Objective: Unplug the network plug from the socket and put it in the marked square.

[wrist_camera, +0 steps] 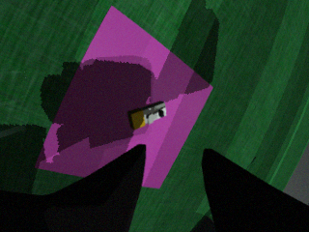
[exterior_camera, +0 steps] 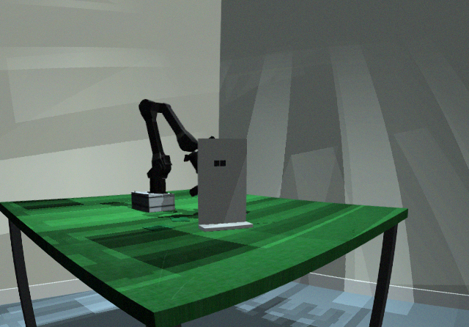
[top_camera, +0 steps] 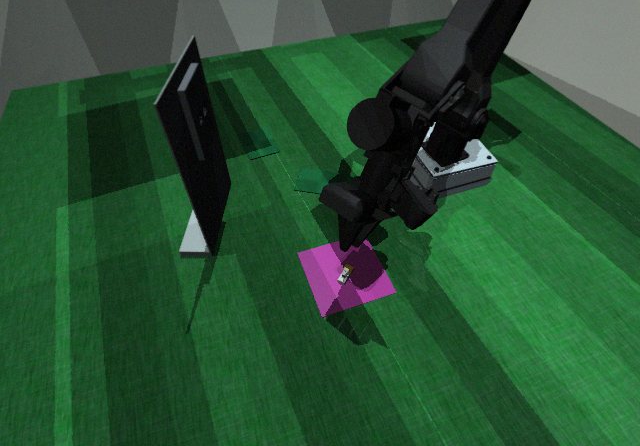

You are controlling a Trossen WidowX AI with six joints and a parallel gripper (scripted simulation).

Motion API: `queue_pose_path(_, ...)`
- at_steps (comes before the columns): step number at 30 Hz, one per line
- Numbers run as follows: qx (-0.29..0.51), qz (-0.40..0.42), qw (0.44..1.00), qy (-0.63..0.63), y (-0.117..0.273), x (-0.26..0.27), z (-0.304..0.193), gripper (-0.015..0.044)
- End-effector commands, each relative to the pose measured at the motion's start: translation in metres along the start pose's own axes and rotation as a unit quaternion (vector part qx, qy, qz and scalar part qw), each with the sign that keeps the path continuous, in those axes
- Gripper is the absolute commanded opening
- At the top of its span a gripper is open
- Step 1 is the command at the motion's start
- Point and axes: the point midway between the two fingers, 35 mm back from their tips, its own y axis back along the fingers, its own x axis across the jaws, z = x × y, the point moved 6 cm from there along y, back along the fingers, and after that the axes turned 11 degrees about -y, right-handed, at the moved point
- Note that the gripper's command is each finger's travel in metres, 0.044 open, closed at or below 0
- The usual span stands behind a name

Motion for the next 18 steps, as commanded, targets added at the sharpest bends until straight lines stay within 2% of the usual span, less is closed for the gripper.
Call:
queue_pose_path(1,-0.003,-0.007,1.000,0.003,0.005,-0.007,0.002,0.0156)
queue_pose_path(18,-0.002,-0.007,1.000,0.003,0.026,-0.020,0.004,0.0156)
